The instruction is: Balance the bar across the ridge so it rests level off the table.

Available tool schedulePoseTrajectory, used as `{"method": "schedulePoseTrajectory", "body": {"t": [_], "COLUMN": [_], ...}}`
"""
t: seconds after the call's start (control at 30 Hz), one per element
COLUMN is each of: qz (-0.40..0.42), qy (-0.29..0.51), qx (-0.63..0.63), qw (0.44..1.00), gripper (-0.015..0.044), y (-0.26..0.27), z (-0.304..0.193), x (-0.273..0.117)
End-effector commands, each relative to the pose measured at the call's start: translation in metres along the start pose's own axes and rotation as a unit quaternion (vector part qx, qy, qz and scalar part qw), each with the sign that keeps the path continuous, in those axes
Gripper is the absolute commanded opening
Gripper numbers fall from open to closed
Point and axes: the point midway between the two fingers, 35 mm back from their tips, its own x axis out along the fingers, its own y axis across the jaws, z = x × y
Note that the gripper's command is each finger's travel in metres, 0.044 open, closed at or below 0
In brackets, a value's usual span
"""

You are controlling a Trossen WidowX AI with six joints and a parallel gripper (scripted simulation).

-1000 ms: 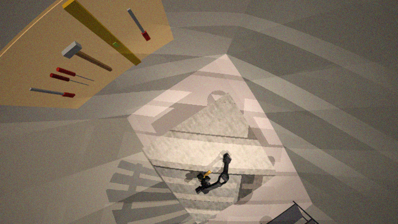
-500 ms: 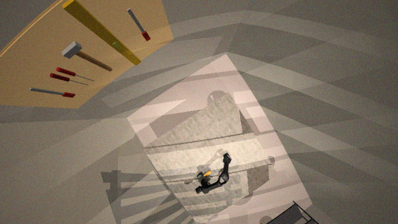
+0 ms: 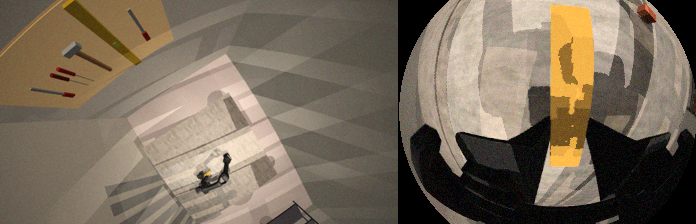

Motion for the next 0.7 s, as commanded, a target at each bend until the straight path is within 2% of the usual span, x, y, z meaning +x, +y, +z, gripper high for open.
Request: {"method": "schedulePoseTrajectory", "body": {"t": [0.0, 0.67], "qz": [-0.001, -0.001], "qy": [0.0, 0.0], "qx": [0.002, 0.002], "qw": [1.0, 1.0], "gripper": [0.0, 0.0], "y": [-0.0003, -0.0003], "z": [-0.0001, -0.0004], "x": [0.0011, 0.0028]}}
